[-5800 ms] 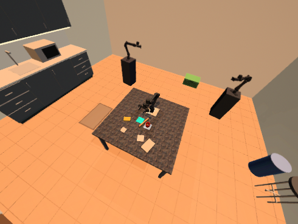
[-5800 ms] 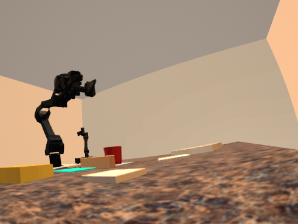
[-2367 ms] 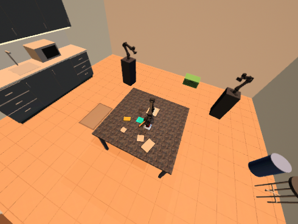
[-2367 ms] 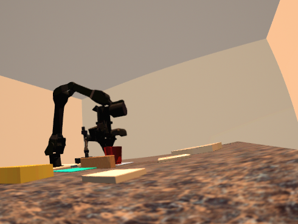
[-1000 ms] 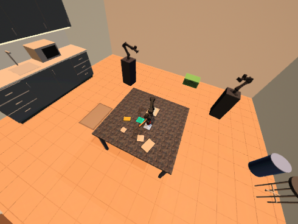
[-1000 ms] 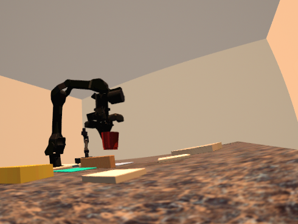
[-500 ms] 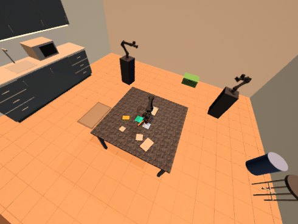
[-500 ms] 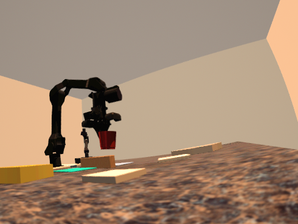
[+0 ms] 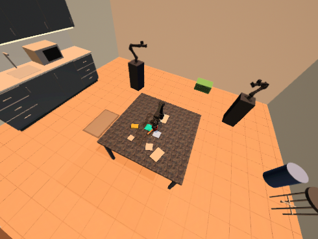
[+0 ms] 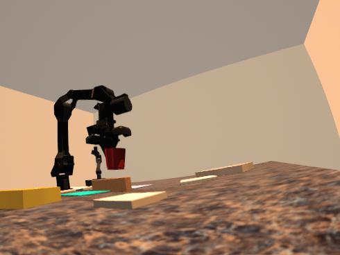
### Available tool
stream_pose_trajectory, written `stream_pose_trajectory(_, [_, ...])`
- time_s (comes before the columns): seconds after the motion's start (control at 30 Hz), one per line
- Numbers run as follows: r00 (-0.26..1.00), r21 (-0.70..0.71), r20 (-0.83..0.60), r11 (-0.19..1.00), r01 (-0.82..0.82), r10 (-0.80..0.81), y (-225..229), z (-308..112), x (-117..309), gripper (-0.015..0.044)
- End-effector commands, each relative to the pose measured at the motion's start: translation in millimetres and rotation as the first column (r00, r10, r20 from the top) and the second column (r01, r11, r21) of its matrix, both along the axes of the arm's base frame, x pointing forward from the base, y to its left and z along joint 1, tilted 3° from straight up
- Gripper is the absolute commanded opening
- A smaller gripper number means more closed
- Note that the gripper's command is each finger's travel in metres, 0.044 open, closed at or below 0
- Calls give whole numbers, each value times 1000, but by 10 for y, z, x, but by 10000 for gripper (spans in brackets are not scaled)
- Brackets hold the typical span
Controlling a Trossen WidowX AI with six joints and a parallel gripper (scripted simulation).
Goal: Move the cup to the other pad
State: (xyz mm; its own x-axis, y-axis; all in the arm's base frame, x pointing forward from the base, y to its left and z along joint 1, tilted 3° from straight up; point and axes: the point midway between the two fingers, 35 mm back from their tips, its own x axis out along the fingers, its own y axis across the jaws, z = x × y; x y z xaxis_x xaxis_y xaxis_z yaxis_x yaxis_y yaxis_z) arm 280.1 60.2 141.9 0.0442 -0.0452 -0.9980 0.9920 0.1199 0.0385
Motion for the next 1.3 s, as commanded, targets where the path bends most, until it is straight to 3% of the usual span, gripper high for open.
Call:
stream_pose_trajectory(0.0, [1000,-5,-6,1000,-3,3,-88,-5,-28,0])
stream_pose_trajectory(1.27, [1000,-13,-6,1000,-3,3,-846,54,-130,0])
